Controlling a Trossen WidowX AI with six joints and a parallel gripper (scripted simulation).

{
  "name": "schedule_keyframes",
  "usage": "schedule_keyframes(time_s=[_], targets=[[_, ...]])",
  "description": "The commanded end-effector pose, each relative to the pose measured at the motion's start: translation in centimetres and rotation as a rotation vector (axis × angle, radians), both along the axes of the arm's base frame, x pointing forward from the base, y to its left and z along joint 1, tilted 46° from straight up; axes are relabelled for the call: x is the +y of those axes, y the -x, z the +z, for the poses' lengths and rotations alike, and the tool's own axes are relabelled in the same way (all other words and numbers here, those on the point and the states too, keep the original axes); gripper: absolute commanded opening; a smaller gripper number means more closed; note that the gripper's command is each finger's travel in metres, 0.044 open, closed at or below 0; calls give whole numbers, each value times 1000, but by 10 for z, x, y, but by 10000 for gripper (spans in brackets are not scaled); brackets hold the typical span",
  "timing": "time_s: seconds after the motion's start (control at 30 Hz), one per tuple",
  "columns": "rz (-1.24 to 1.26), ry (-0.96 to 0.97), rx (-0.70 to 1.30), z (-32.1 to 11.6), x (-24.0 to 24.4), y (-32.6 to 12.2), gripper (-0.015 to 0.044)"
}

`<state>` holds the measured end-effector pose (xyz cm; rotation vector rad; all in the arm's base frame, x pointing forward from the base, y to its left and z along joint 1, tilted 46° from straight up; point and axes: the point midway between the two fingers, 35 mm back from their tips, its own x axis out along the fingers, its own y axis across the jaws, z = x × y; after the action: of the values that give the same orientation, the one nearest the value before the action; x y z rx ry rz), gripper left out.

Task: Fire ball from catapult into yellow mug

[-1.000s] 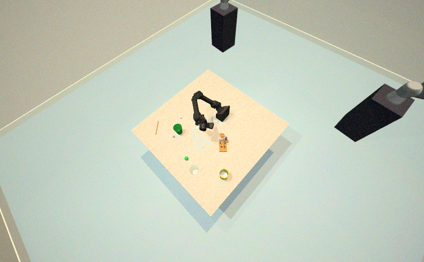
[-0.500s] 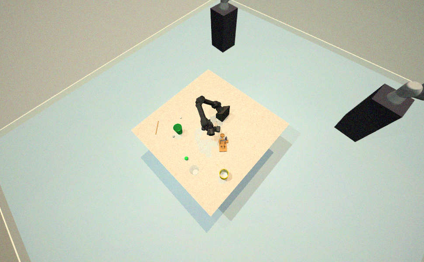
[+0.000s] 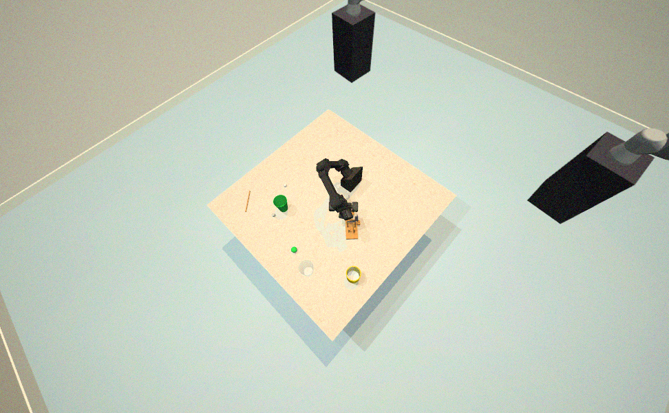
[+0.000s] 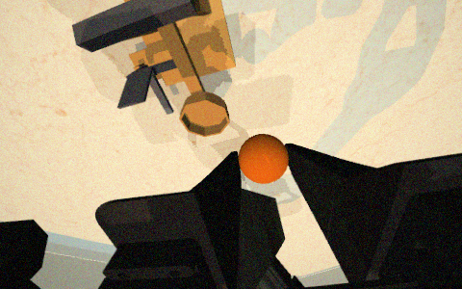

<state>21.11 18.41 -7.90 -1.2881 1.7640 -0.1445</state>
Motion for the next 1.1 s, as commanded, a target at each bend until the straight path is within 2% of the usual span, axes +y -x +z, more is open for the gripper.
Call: schedule_keyframes(time_s=[0.0,0.33,1.07], targets=[[4,30,27,-15,3,10,0],[18,88,77,-41,6,32,0],[18,89,76,-63,-14,26,0]])
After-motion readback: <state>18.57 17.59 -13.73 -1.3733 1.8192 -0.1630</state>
